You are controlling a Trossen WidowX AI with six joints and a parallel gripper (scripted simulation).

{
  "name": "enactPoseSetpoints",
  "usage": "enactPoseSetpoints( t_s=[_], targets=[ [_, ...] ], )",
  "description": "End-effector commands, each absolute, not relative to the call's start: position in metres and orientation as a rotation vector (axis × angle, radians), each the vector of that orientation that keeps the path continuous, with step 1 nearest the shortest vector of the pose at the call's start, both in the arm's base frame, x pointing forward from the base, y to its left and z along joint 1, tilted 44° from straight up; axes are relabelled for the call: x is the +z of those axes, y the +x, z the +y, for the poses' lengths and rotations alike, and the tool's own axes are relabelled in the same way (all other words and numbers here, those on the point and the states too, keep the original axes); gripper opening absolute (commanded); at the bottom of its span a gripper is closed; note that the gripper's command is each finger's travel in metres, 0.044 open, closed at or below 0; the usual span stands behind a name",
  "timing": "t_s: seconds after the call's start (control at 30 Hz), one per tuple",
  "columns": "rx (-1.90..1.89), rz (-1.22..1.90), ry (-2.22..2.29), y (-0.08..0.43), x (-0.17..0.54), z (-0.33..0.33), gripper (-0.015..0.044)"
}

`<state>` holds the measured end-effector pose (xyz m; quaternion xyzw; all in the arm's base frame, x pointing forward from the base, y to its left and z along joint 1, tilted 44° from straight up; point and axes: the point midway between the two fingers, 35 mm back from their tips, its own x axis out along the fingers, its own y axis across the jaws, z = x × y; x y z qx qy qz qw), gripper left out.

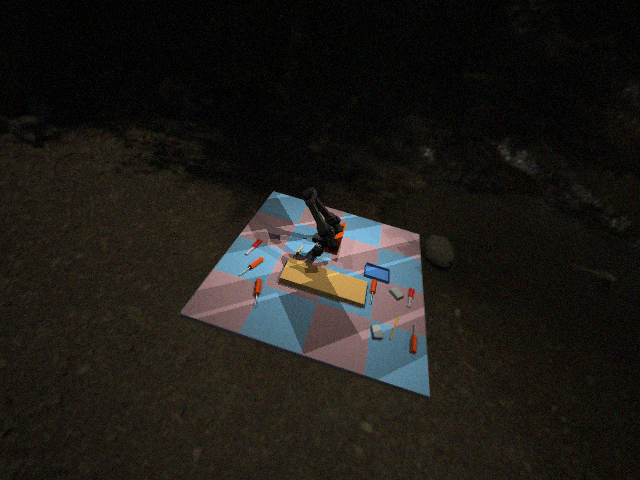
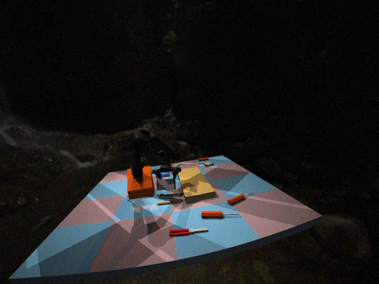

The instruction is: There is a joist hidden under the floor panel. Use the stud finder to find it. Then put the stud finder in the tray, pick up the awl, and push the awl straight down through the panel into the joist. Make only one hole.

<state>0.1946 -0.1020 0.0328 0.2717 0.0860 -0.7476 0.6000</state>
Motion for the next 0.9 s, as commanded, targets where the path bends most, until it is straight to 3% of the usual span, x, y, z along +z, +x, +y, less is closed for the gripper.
enactPoseSetpoints(
  t_s=[0.0, 0.87],
  targets=[
    [-1.730, 0.191, 0.641, 0.1966, 0.0386, -0.0976, 0.0000],
    [-1.714, 0.259, 0.712, 0.1937, 0.0416, -0.0981, 0.0000]
  ],
)
